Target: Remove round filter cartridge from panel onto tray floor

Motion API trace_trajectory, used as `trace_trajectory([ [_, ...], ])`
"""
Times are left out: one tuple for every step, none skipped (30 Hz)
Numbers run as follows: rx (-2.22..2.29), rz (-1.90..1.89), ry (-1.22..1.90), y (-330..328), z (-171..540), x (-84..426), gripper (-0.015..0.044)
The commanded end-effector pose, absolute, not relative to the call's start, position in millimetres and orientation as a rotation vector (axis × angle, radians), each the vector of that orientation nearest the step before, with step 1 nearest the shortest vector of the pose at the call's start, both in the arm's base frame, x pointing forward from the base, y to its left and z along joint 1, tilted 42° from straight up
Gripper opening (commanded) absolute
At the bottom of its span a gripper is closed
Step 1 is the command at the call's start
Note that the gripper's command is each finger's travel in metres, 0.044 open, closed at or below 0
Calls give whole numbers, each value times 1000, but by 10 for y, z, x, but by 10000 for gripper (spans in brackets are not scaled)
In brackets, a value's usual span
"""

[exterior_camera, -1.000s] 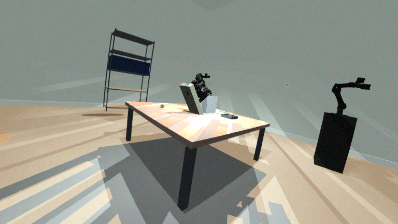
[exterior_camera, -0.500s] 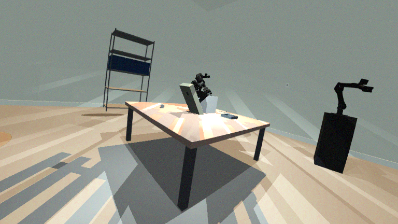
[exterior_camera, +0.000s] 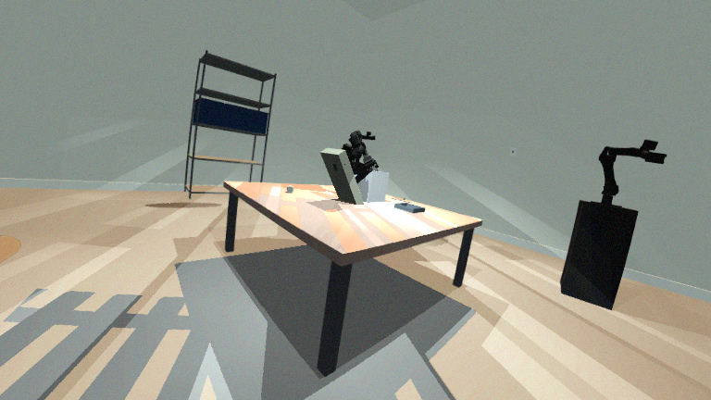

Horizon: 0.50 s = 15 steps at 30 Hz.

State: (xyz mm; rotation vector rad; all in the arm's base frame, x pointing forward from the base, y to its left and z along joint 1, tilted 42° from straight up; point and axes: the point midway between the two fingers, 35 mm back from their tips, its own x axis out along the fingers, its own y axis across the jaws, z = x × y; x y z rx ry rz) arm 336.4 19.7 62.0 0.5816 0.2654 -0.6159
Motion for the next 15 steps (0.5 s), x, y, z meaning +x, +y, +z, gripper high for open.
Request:
trace_trajectory([
  [755, -644, 218, 169, 611, 3409, 0],
  [788, -650, 207, 169, 611, 3409, 0],
  [822, -655, 196, 169, 611, 3409, 0],
  [855, -660, 185, 169, 611, 3409, 0],
  [889, -664, 174, 169, 611, 3408, 0],
  [922, -669, 163, 169, 611, 3408, 0],
  [956, -674, 152, 169, 611, 3408, 0],
  [989, -678, 140, 170, 611, 3408, 0],
  [1023, -683, 129, 170, 611, 3408, 0],
  [1056, -687, 117, 170, 611, 3408, 0],
  [1090, -691, 106, 170, 611, 3407, 0],
  [1121, -695, 95, 170, 612, 3407, 0],
  [1152, -699, 84, 171, 612, 3407, 0],
  [1176, -701, 75, 171, 612, 3406, 0],
  [1171, -701, 77, 171, 612, 3406, 0],
])
